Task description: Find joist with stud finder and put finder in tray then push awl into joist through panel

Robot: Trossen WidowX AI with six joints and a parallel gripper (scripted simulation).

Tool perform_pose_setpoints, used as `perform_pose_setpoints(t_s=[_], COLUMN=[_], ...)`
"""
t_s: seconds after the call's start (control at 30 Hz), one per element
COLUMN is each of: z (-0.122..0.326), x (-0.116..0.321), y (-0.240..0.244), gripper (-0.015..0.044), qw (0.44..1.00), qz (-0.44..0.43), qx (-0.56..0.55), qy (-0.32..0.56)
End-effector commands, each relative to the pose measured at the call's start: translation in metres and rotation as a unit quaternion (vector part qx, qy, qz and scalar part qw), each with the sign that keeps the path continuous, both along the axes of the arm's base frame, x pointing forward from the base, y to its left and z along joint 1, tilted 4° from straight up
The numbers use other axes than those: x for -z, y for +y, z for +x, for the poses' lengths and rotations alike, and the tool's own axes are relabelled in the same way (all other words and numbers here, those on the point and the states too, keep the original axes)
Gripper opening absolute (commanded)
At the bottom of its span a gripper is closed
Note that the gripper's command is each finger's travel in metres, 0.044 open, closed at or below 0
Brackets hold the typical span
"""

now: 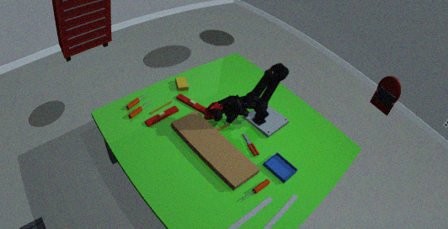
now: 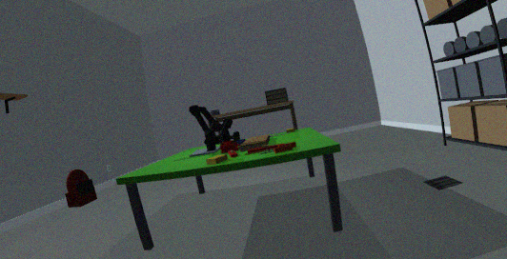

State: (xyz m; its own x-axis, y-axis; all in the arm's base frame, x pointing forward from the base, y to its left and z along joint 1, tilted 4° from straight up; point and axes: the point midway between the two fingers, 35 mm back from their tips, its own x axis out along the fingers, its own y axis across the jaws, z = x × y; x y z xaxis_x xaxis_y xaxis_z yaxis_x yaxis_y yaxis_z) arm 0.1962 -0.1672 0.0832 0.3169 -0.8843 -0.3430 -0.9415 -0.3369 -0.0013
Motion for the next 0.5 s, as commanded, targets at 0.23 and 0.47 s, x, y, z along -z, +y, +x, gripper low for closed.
perform_pose_setpoints(t_s=[0.23, 0.47], z=[0.0006, 0.0004], x=[-0.0004, 0.0010], y=[0.0000, -0.0002], gripper=[0.0378, 0.0378], qw=[1.000, 1.000], qz=[0.000, 0.000], qx=[-0.001, 0.000], qy=[-0.002, -0.001])
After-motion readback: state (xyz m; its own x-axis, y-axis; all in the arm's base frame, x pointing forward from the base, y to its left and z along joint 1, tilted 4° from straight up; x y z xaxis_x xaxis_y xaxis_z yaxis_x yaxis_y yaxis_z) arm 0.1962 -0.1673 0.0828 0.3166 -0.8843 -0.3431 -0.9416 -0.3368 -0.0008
